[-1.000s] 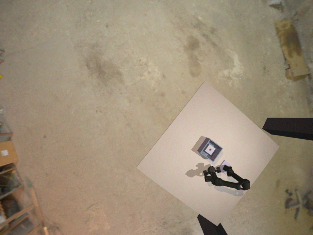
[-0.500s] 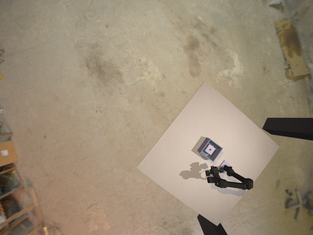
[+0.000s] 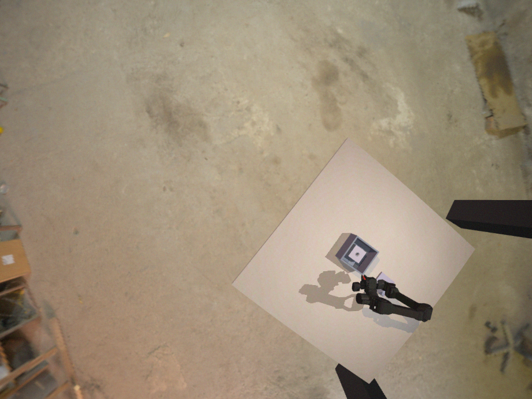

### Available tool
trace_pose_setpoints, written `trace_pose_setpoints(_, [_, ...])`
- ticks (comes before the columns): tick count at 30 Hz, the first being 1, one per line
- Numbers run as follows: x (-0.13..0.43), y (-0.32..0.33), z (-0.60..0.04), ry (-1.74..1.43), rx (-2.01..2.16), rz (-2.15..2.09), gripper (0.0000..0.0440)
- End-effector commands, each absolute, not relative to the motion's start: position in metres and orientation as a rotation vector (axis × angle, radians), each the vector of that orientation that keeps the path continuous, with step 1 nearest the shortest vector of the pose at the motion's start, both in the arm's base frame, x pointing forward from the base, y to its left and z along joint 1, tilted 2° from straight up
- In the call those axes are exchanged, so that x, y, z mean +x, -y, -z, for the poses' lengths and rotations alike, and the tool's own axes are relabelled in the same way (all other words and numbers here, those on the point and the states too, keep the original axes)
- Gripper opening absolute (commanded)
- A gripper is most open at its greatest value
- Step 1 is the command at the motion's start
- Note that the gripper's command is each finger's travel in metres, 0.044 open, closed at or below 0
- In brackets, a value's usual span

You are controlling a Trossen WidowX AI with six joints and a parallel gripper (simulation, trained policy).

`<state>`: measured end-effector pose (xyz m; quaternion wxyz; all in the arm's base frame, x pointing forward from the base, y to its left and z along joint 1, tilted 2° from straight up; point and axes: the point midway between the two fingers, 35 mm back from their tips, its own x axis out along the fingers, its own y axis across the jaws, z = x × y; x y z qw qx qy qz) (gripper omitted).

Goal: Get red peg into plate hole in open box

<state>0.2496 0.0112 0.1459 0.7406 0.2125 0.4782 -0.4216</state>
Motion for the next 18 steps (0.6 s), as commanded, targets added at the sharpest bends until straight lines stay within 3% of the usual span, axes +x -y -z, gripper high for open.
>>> trace_pose_setpoints(1, [0.259, 0.005, -0.152, -1.011, 0.497, 0.953, 0.0])
trace_pose_setpoints(18, [0.296, 0.069, -0.134, -0.986, 0.546, 1.003, 0.0])
